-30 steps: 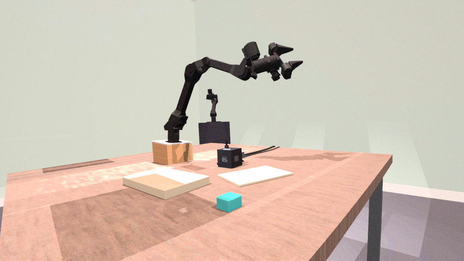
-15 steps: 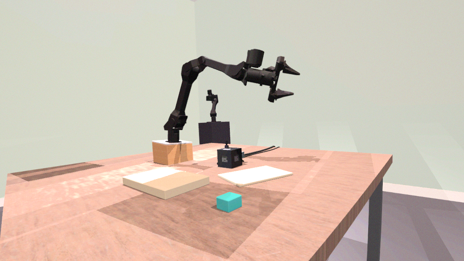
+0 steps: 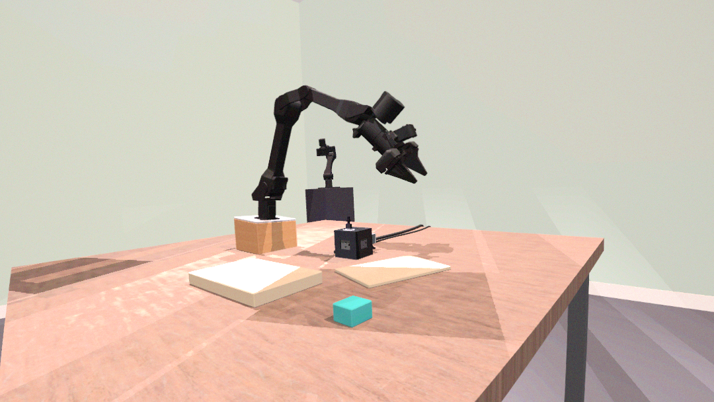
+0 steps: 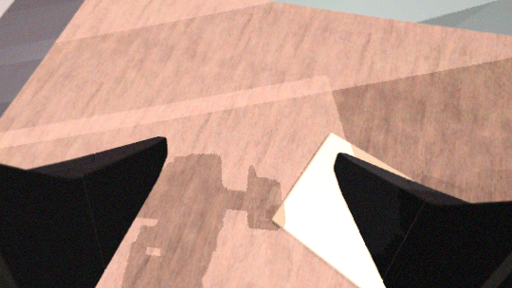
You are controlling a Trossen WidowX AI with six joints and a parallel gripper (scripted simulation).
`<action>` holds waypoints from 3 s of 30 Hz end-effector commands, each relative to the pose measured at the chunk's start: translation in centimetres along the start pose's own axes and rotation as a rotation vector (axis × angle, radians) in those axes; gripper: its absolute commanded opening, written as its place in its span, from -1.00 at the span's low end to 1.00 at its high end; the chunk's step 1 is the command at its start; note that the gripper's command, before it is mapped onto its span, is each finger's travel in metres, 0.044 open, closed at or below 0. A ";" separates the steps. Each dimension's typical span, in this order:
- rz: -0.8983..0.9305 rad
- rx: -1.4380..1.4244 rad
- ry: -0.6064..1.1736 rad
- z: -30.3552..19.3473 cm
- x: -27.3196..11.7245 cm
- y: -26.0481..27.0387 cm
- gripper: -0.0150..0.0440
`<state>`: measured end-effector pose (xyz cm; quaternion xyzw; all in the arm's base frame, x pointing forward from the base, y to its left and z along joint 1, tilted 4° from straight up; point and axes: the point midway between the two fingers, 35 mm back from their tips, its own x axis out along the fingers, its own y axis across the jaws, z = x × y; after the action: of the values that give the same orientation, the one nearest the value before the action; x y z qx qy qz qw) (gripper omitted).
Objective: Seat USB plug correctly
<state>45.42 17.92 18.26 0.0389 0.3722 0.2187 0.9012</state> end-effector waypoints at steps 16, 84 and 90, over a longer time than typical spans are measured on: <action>-0.758 1.541 0.377 -17.1 -7.6 -4.9 1.00; -0.750 1.539 0.378 -18.8 -5.4 -5.4 -0.33; -0.750 1.539 0.378 -18.8 -5.4 -5.4 -0.49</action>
<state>31.03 9.05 7.04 0.4740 0.5479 -0.4013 0.5604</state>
